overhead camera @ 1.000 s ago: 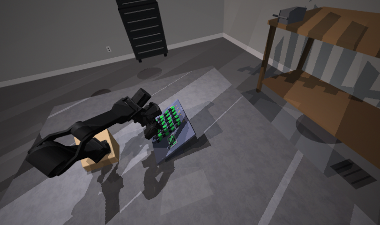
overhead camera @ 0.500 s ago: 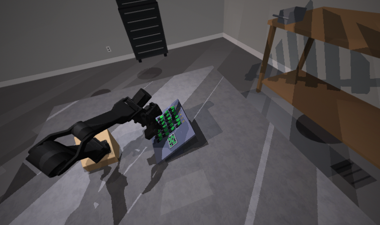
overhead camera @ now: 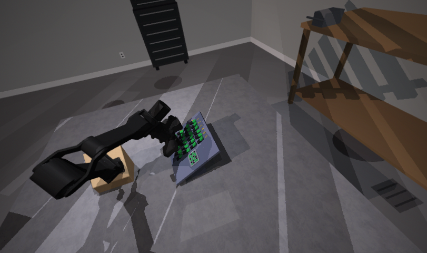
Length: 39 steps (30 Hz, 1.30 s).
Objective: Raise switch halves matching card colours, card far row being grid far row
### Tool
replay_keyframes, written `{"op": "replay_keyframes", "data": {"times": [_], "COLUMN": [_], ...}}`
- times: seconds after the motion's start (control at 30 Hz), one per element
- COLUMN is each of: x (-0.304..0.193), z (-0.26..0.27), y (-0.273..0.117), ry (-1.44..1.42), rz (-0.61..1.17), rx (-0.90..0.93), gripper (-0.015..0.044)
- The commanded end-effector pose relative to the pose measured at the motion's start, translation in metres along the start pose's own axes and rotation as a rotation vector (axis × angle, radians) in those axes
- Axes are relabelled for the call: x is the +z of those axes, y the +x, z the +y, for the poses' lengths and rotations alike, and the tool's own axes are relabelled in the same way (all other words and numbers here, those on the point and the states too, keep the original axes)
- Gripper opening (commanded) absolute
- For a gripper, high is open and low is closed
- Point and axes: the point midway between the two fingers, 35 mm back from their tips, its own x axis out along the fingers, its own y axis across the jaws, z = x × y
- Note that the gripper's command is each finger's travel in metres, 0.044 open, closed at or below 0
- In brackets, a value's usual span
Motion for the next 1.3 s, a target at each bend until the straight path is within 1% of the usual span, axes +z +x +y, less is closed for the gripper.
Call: {"op": "replay_keyframes", "data": {"times": [0.0, 0.27, 0.33, 0.43, 0.5, 0.73, 0.9, 1.27], "x": [0.000, 0.000, 0.002, 0.003, 0.003, 0.004, 0.032, 0.032], "z": [0.001, 0.000, 0.003, 0.003, 0.002, 0.002, 0.014, 0.014], "y": [0.001, 0.000, -0.013, -0.047, -0.061, -0.064, -0.069, -0.069], "ry": [-0.003, 0.001, 0.000, -0.002, -0.004, -0.004, -0.003, -0.003], "rz": [-0.001, 0.000, 0.008, 0.023, 0.027, 0.027, 0.026, 0.026], "rx": [0.004, 0.001, 0.008, 0.012, 0.008, 0.007, 0.007, 0.007], "gripper": [0.0000, 0.0000, 0.0000, 0.0000, 0.0000, 0.0000, 0.0000, 0.0000]}}
